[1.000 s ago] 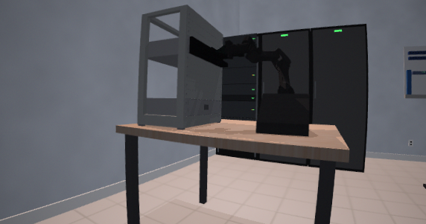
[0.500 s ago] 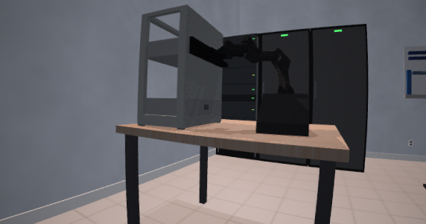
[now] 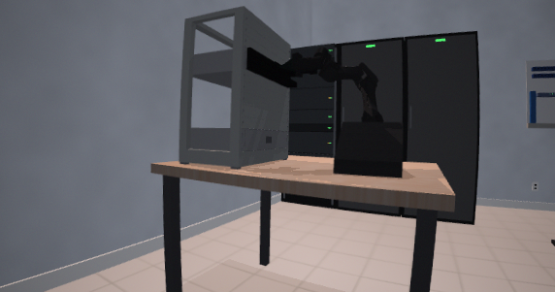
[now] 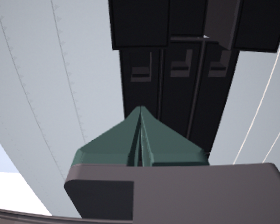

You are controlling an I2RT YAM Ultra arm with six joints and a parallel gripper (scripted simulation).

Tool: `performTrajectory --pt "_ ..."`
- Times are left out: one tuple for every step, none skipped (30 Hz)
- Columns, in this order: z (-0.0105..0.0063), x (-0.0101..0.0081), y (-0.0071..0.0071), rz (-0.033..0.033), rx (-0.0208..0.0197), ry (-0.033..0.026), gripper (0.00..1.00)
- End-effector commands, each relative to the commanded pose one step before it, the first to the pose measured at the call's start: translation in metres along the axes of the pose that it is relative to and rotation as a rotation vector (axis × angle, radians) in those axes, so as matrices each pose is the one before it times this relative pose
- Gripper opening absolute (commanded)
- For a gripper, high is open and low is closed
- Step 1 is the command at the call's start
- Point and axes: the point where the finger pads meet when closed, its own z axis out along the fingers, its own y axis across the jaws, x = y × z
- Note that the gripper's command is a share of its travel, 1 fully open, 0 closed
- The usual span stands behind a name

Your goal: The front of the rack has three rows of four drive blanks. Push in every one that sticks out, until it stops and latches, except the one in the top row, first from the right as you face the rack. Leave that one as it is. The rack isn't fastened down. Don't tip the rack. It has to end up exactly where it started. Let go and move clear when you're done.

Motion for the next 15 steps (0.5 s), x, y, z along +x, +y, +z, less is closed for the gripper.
performTrajectory --pt "0.01040 0.01094 0.00231 -0.03057 -0.01472 0.03675 0.00" --pt "0.00000 0.00000 0.00000 0.00000 0.00000 0.00000 0.00" --pt "0.00000 0.00000 0.00000 0.00000 0.00000 0.00000 0.00" --pt "0.00000 0.00000 0.00000 0.00000 0.00000 0.00000 0.00" --pt "0.00000 0.00000 0.00000 0.00000 0.00000 0.00000 0.00" --pt "0.00003 0.00002 -0.00001 0.00000 0.00000 0.00000 0.00" --pt "0.00020 0.00010 -0.00003 0.00000 0.00000 0.00000 0.00" --pt "0.00000 0.00000 0.00000 0.00000 0.00000 0.00000 0.00" --pt "0.00000 0.00000 0.00000 0.00000 0.00000 0.00000 0.00" --pt "0.00040 0.00021 -0.00006 0.00000 0.00000 0.00000 0.00" --pt "0.00056 0.00029 -0.00009 0.00001 0.00000 0.00000 0.00" --pt "0.00062 0.00032 -0.00010 0.00001 0.00000 0.00000 0.00" --pt "0.00056 0.00029 -0.00009 0.00001 0.00000 0.00000 0.00" --pt "0.00040 0.00021 -0.00007 0.00000 0.00000 0.00000 0.00" --pt "0.00020 0.00010 -0.00003 0.00000 0.00000 0.00000 0.00"
